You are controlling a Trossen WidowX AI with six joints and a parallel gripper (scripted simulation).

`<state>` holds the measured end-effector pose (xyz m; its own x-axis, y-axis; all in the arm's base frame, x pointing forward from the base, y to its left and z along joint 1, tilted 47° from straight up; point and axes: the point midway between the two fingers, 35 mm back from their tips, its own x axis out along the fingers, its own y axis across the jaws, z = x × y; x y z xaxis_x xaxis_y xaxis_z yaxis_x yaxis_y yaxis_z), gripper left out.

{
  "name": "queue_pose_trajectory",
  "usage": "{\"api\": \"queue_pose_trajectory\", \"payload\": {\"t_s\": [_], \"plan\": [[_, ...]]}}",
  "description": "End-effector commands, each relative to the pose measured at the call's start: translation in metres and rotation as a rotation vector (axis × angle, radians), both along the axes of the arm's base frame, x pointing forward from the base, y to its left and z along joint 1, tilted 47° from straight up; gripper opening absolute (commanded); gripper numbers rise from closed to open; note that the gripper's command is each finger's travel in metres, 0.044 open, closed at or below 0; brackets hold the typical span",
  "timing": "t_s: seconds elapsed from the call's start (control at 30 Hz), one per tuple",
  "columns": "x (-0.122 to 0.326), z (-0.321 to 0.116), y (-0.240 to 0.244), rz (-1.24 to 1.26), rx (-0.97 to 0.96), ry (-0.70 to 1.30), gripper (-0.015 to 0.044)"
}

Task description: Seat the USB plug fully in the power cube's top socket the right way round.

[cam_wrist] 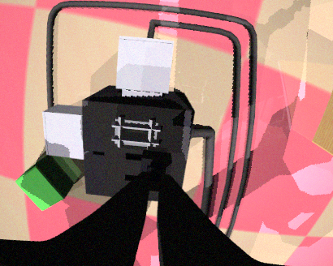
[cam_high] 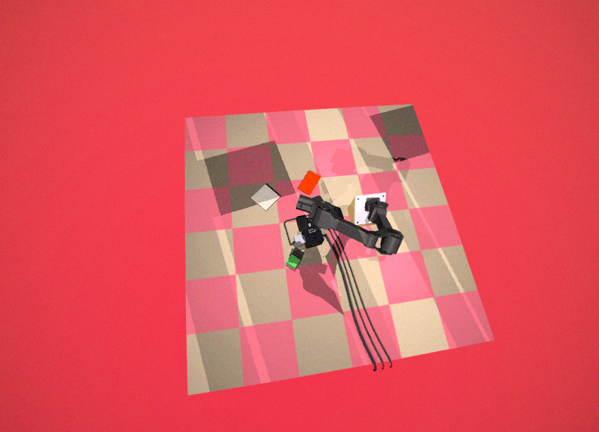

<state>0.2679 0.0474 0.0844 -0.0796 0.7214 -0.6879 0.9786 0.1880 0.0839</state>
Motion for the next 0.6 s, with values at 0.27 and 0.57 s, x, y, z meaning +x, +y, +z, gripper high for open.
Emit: {"api": "queue_pose_trajectory", "payload": {"t_s": [0.27, 0.57], "plan": [[0.0032, -0.0009, 0.0013, 0.0, 0.003, -0.006, 0.0], [0.0049, -0.0019, 0.002, 0.003, 0.003, -0.009, 0.0]]}}
